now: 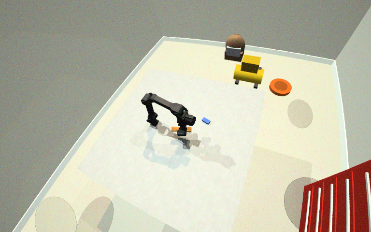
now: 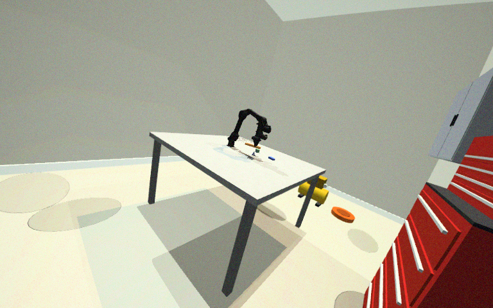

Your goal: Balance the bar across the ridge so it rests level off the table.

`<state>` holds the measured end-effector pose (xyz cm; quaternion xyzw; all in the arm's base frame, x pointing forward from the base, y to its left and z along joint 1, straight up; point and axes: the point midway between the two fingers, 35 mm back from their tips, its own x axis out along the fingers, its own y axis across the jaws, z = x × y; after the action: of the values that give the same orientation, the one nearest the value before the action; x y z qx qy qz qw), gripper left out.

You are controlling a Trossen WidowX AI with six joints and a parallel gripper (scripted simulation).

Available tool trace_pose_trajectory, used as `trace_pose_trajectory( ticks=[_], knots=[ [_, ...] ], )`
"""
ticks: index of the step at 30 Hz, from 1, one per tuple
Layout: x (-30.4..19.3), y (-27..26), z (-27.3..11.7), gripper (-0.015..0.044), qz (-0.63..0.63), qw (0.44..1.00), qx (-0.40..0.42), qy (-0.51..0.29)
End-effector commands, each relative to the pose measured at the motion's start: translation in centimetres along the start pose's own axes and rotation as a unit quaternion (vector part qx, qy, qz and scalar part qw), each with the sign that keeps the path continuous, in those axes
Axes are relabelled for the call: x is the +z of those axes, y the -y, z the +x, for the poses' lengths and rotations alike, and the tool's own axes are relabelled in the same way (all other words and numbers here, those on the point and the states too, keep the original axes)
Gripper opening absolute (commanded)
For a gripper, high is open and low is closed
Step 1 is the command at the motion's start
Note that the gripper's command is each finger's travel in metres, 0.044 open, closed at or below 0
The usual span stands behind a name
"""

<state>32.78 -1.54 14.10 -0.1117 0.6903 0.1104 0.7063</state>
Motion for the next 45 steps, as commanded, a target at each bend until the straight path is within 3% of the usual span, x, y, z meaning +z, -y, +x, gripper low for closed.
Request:
trace_pose_trajectory(
  ticks=[1, 16, 45],
  knots=[
    [0.3, -1.5, -0.1, 0.0, -0.048, 0.999, -0.001, 0.001],
    [0.8, -6.9, -0.1, 0.0, -0.184, 0.983, 0.001, 0.001],
    [0.7, -7.3, 4.0, 0.0, -0.187, 0.982, 0.001, 0.001]
  ],
)
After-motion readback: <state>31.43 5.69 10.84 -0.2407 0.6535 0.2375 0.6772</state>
